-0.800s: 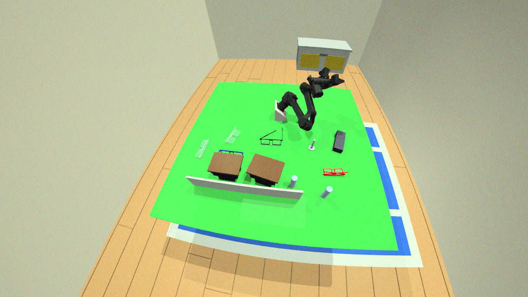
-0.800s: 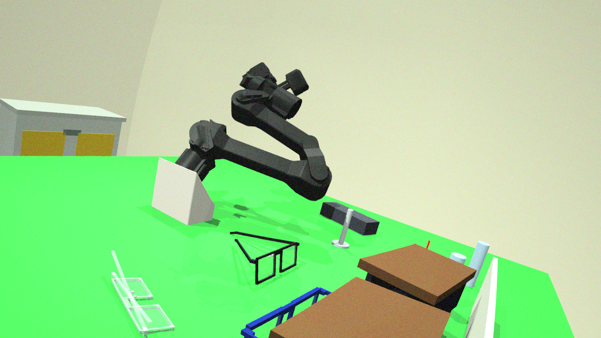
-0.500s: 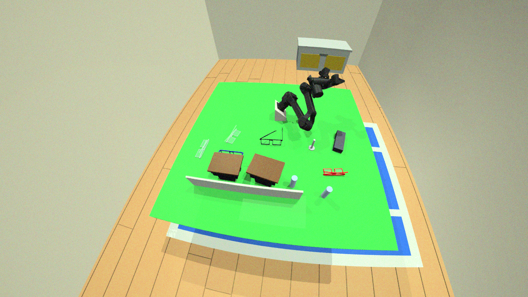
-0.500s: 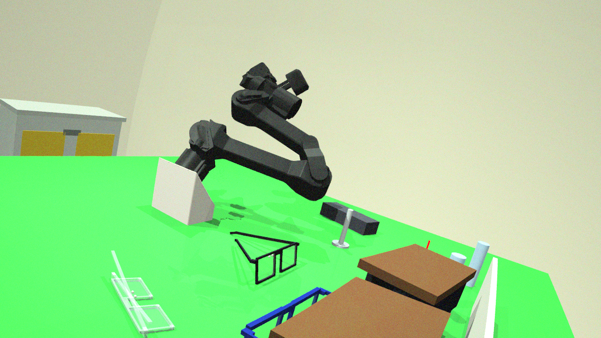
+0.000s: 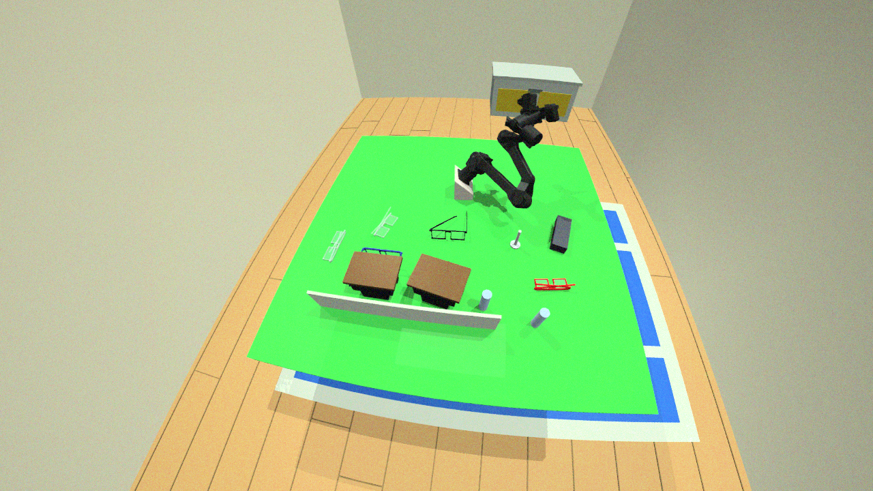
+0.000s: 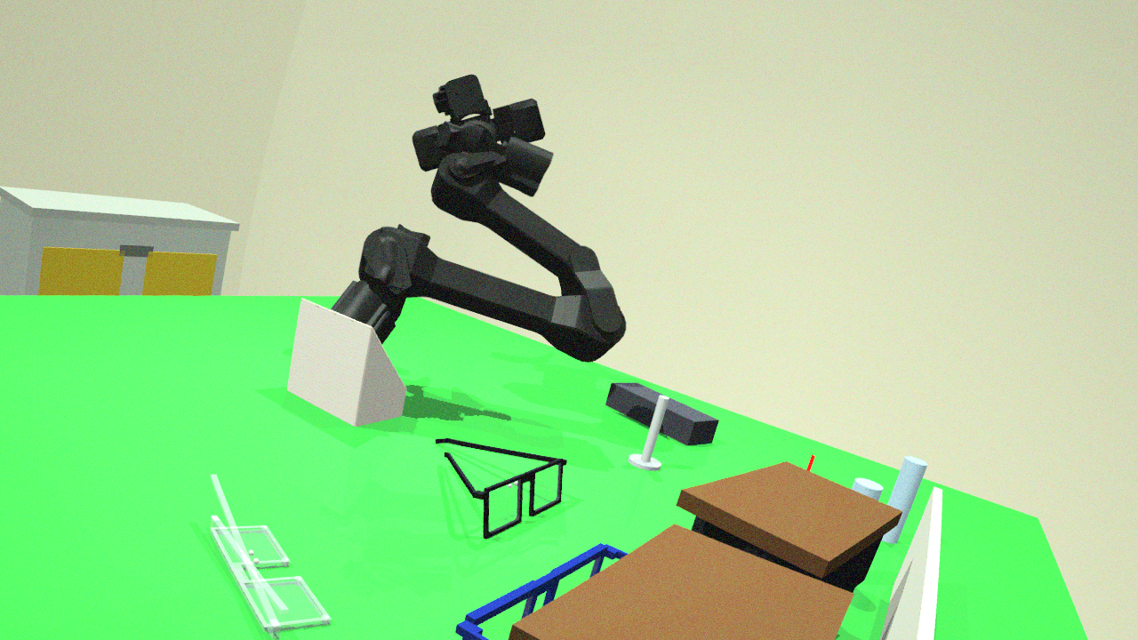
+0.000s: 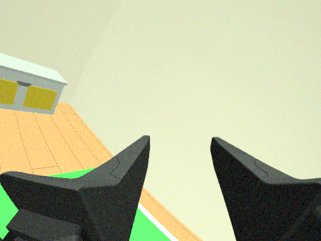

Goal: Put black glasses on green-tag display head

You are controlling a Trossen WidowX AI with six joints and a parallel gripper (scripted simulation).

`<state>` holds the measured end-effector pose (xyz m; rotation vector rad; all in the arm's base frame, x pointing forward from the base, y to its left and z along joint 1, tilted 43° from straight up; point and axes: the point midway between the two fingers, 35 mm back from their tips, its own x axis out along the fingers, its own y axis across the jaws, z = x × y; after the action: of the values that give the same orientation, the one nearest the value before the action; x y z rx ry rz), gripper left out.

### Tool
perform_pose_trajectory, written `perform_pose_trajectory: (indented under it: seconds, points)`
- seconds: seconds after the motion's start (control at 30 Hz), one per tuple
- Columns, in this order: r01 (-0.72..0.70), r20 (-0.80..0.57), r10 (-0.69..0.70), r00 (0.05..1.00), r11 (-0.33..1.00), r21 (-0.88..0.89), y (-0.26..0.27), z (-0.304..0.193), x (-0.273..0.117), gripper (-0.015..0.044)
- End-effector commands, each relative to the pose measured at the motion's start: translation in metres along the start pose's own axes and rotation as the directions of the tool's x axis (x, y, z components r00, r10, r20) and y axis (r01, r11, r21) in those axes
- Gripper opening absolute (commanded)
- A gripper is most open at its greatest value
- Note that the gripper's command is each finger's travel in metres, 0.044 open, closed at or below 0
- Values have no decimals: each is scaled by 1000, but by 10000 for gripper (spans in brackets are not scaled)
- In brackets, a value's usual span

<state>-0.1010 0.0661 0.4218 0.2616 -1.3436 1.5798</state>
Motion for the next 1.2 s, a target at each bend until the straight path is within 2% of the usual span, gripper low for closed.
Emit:
perform_pose_trajectory:
  seconds: [0.0, 0.17, 0.33, 0.53, 0.7, 0.8, 0.93, 1.17]
  points:
    - [-120, 213, 92, 973, 985, 122, 22, 55, 1, 200]
    - [-327, 471, 187, 862, 916, 233, 44, 124, -19, 200]
    - [-567, 701, 253, 667, 782, 258, 58, 188, -60, 200]
    - [-830, 898, 282, 338, 540, 143, 62, 251, -136, 200]
    - [-955, 964, 265, 14, 291, -66, 53, 283, -215, 200]
    - [-966, 953, 242, -183, 136, -220, 44, 291, -265, 200]
    - [-901, 879, 203, -432, -64, -429, 28, 288, -332, 200]
    - [-604, 603, 132, -787, -367, -708, -6, 245, -440, 200]
